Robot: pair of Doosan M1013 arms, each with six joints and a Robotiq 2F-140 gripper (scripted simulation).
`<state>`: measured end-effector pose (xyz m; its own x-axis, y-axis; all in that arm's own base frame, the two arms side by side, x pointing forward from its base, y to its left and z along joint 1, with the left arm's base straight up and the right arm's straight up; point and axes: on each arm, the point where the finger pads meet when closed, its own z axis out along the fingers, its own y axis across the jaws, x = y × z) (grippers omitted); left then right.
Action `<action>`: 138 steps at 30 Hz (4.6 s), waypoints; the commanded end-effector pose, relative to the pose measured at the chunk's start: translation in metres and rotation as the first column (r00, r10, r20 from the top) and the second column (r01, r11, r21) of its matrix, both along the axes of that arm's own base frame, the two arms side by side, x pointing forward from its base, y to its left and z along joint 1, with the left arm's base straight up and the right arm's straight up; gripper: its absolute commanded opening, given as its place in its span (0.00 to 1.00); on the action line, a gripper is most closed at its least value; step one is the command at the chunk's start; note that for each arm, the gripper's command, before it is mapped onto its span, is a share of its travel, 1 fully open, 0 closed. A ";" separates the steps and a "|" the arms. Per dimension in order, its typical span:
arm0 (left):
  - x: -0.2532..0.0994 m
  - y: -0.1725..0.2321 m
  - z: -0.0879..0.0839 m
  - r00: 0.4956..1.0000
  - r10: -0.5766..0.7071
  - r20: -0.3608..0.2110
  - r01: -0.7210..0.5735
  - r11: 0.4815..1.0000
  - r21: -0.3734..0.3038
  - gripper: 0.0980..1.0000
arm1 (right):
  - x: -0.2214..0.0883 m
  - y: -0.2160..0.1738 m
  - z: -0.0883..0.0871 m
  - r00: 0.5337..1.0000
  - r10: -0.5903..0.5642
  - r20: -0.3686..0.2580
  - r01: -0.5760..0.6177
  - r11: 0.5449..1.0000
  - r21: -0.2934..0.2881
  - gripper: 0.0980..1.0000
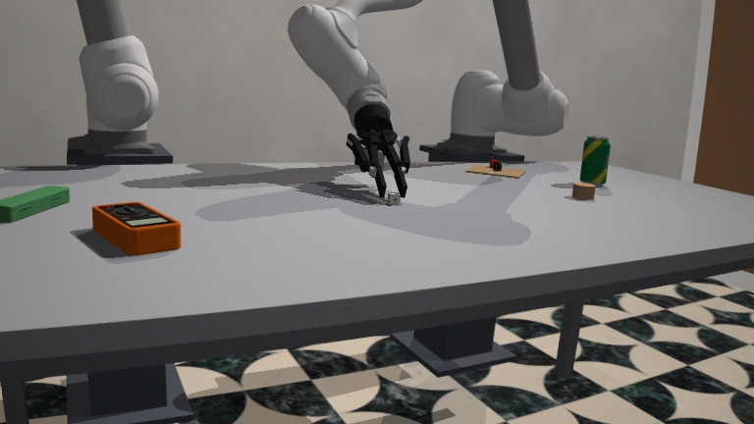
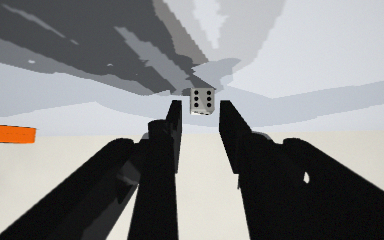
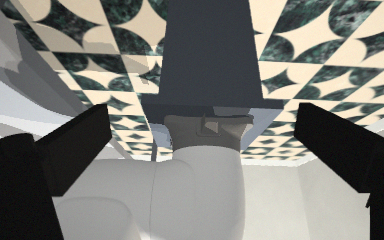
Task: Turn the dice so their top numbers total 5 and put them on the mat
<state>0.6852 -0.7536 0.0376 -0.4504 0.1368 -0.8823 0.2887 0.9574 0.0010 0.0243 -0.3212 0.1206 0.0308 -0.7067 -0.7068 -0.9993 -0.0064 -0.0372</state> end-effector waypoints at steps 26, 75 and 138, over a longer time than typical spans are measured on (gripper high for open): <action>-0.025 0.007 0.050 1.000 0.000 0.001 0.000 1.000 -0.001 0.21 | 0.000 0.000 0.000 1.000 0.000 0.000 0.000 1.000 -0.001 1.00; 0.086 0.058 0.087 0.754 0.447 -0.482 -0.267 0.878 0.397 0.21 | 0.000 0.000 0.000 1.000 0.000 0.000 0.000 1.000 -0.001 1.00; 0.039 -0.012 0.108 0.249 0.474 -0.845 -0.592 0.764 0.254 1.00 | 0.000 0.000 0.000 1.000 0.000 0.000 0.000 1.000 -0.001 1.00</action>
<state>0.7243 -0.7651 0.1457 -0.9277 -0.3734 0.0045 -0.3734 0.9277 0.0011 0.0243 -0.3212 0.1206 0.0308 -0.7067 -0.7068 -0.9993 -0.0064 -0.0372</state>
